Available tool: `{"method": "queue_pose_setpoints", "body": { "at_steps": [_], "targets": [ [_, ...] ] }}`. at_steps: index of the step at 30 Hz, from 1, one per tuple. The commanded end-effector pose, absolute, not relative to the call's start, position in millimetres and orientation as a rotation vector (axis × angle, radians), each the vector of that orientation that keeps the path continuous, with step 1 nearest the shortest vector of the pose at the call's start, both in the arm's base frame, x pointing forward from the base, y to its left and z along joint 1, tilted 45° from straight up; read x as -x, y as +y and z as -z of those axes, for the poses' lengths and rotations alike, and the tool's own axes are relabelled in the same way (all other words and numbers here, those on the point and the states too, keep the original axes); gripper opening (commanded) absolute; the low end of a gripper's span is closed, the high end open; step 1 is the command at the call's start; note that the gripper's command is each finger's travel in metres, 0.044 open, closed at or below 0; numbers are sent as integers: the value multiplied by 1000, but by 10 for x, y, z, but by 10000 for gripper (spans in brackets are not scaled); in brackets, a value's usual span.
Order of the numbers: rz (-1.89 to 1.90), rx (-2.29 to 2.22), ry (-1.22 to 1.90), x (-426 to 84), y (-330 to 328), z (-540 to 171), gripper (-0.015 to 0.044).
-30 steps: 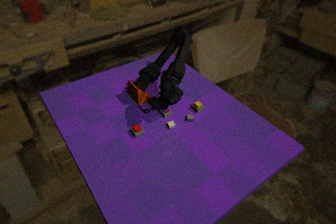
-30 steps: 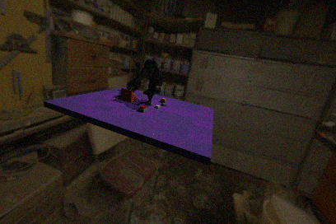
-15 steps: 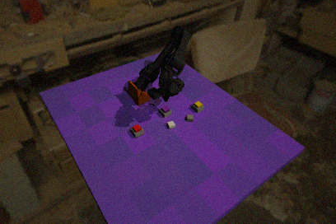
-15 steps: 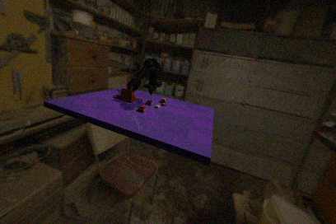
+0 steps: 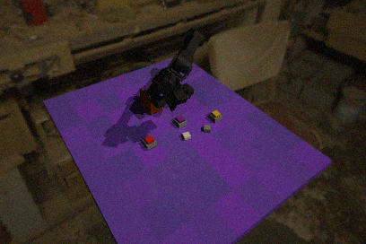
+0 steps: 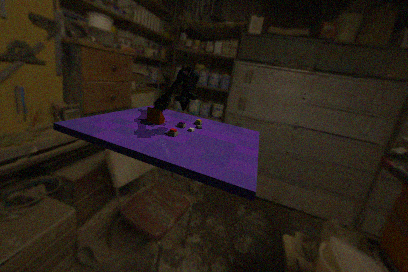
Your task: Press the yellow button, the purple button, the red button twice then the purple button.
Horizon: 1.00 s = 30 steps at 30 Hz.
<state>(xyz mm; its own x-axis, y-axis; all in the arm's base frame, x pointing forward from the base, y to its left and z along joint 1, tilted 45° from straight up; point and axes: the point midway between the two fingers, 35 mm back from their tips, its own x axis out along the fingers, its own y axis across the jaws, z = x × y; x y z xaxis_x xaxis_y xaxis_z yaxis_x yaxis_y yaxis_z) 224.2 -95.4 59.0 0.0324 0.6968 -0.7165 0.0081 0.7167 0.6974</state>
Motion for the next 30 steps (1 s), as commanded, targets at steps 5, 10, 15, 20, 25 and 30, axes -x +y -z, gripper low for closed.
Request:
{"method": "queue_pose_setpoints", "body": {
  "at_steps": [5,10,15,20,25,30],
  "targets": [
    [-585,-613,1463,-2314,-1688,202,20],
    [-588,-613,1462,-2297,-1802,369,20],
    [-588,-612,1462,-2308,-1734,447,20],
    [-589,-613,1461,-2316,-1368,809,20],
    [-589,-613,1460,-2317,-1361,817,20],
    [-589,-613,1460,-2322,-1308,874,20]
  ]
}}
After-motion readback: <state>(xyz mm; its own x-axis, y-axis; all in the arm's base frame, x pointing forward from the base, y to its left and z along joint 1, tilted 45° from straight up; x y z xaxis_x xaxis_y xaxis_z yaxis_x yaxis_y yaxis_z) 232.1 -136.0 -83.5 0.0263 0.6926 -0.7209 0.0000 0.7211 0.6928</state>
